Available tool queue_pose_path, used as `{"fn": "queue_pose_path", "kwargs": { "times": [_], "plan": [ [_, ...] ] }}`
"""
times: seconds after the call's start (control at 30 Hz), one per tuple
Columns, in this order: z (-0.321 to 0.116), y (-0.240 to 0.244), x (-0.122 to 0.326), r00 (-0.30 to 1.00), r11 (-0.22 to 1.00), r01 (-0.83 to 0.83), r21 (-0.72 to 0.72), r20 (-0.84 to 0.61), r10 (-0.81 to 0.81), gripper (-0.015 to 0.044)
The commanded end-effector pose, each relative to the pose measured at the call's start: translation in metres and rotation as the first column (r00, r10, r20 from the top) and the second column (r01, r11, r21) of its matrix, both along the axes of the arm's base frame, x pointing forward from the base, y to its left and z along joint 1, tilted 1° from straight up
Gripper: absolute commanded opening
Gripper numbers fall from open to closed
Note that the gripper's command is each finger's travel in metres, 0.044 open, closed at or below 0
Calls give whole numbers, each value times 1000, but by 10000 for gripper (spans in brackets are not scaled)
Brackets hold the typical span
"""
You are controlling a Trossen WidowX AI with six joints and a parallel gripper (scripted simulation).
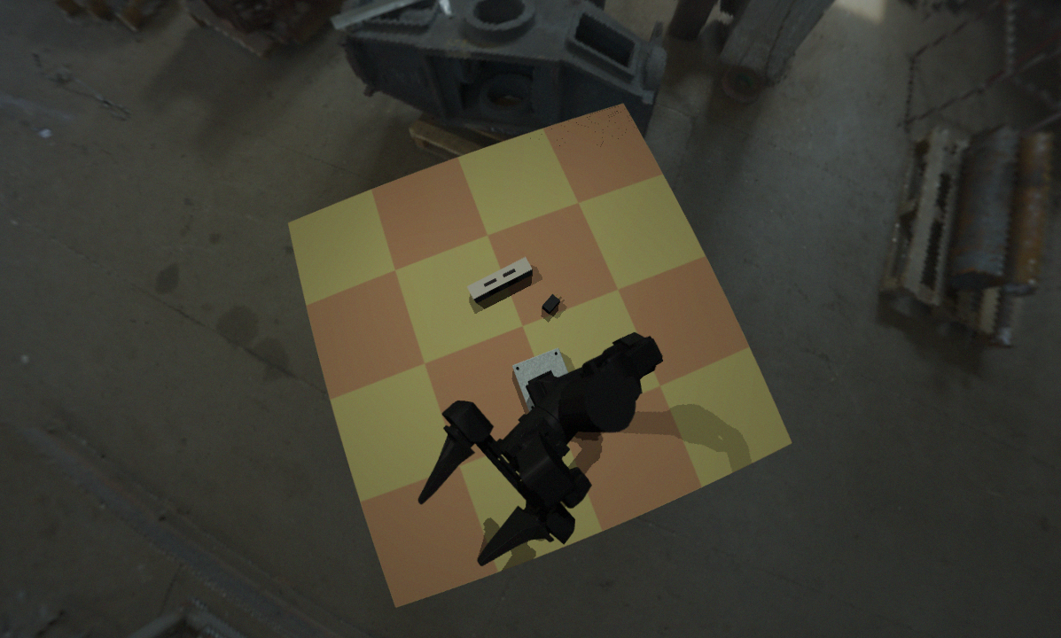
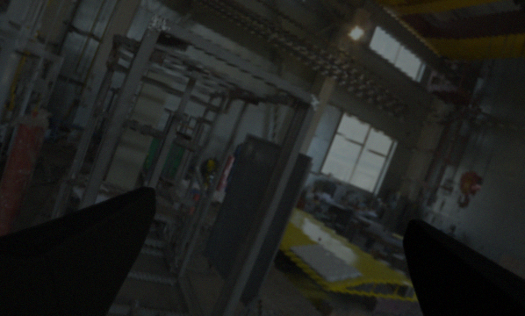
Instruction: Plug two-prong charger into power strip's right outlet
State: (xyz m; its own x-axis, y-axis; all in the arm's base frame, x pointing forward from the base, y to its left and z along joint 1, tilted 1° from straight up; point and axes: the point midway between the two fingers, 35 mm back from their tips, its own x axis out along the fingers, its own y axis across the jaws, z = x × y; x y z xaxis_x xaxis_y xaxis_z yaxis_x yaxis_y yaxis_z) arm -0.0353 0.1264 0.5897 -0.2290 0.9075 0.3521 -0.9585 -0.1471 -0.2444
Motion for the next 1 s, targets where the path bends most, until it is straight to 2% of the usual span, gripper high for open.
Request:
{"fn": "queue_pose_path", "kwargs": {
  "times": [0.0,0.47,0.97],
  "plan": [
    [-13,23,12,998,996,56,-70,-32,-59,440],
    [-49,72,58,962,946,219,-241,-110,-250,440],
    [-93,102,121,868,838,360,-411,-182,-462,440]
  ]
}}
